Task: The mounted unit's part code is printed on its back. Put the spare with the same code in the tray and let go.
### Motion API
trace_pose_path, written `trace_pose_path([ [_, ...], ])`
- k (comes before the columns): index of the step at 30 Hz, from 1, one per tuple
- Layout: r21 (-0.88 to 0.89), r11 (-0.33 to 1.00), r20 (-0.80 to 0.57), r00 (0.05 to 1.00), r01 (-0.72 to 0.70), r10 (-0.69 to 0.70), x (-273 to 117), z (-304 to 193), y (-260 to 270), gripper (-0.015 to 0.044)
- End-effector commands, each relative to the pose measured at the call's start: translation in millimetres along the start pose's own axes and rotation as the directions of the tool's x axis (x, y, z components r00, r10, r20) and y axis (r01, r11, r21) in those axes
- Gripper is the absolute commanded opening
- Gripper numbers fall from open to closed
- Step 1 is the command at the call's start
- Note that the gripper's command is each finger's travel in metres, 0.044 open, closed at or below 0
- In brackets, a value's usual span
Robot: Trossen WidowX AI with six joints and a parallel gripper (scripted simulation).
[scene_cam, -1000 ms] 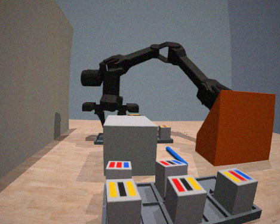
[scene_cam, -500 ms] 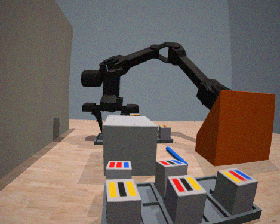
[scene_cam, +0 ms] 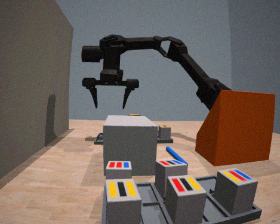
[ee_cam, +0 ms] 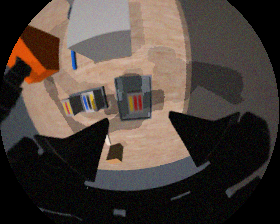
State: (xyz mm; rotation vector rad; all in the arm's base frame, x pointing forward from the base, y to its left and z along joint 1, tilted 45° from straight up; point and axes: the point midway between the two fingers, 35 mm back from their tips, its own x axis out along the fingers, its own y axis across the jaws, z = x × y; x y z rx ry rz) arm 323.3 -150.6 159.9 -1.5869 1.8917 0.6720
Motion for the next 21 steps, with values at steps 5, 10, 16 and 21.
trace_pose_path([
  [5,-0.002,1.000,0.000,1.000,0.014,-0.014,-20.2,0.8,0.8,0.0440],
  [10,-0.002,1.000,0.000,1.000,0.014,-0.014,-20.2,0.8,0.8,0.0440],
  [16,-0.002,1.000,0.000,1.000,0.014,-0.014,-20.2,0.8,0.8,0.0440],
  [21,-0.002,1.000,0.000,1.000,0.014,-0.014,-20.2,0.8,0.8,0.0440],
])
